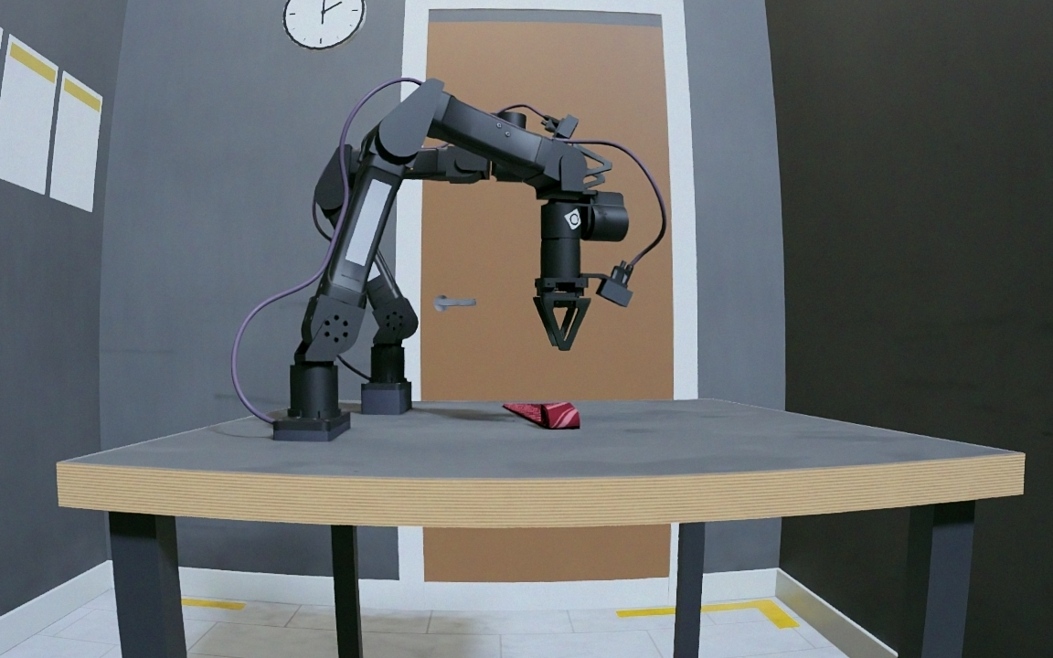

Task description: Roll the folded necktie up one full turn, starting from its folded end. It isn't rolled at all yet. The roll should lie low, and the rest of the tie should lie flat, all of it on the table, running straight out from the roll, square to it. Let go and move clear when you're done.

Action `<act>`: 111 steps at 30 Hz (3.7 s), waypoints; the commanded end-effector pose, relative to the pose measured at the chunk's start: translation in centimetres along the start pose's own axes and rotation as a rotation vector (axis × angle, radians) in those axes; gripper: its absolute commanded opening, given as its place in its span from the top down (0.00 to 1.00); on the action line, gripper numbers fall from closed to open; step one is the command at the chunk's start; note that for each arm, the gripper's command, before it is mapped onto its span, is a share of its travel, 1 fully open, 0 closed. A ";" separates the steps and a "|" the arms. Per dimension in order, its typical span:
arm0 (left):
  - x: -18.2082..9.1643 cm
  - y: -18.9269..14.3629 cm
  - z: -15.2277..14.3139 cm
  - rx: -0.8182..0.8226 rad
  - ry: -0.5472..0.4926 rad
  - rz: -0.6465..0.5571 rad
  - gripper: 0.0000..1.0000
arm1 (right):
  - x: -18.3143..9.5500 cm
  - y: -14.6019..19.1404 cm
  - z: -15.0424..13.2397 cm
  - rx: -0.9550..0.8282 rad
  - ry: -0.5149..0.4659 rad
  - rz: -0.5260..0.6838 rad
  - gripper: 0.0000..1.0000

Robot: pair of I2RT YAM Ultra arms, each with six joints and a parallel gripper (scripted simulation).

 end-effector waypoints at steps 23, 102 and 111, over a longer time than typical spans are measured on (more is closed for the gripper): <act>-0.2 -0.3 1.8 -0.012 -0.046 -0.018 0.00 | -0.5 0.0 0.0 -0.004 -0.027 0.011 0.10; -0.2 -0.3 1.8 -0.012 -0.046 -0.018 0.00 | 1.7 -3.7 -0.6 -0.002 -0.003 -0.135 0.10; -0.2 -0.3 1.8 -0.012 -0.046 -0.018 0.00 | 2.2 -4.7 -0.8 -0.001 0.003 -0.172 0.10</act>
Point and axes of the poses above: on each arm, the point where the finger pads meet when closed, its own x axis out along the fingers, its own y axis across the jaws, z = x × y, the point moved 5 cm from there along -x, back along the fingers, and after that the axes turned 9 degrees about -x, right-handed, at the moved point
